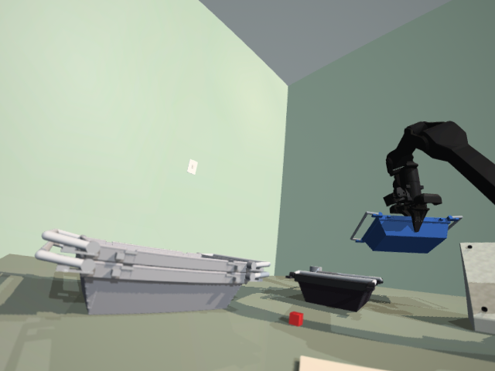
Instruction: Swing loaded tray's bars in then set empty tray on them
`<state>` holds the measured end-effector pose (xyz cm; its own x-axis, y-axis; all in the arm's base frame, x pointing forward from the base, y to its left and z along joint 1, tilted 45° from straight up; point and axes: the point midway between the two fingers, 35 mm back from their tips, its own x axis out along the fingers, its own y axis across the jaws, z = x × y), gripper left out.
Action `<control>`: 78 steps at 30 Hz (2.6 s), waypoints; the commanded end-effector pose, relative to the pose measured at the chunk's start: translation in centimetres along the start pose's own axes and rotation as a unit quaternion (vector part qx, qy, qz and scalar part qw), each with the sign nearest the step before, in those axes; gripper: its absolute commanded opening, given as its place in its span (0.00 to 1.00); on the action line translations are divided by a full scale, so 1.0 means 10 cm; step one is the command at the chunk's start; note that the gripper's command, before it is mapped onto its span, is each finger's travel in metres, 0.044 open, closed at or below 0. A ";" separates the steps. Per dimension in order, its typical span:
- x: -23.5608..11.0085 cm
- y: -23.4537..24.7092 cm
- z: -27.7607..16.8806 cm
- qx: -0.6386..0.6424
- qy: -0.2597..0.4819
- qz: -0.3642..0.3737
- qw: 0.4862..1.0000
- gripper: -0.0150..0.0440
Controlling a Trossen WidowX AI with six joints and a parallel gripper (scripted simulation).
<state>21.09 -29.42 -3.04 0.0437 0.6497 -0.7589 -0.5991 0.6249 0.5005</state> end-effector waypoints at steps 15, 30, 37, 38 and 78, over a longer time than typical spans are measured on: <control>-0.09 0.26 0.92 -0.147 -0.009 -0.018 0.989 0.25; -0.02 0.61 1.64 -0.271 -0.020 -0.018 0.962 0.25; 0.03 0.81 1.94 -0.328 -0.027 -0.016 0.944 0.25; 0.04 0.84 1.98 -0.336 -0.029 -0.016 0.941 0.25; 0.09 1.08 2.25 -0.387 -0.037 -0.014 0.921 0.25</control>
<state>32.69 -12.19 10.58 0.0856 0.6846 -0.7239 -0.9882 0.1510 0.0259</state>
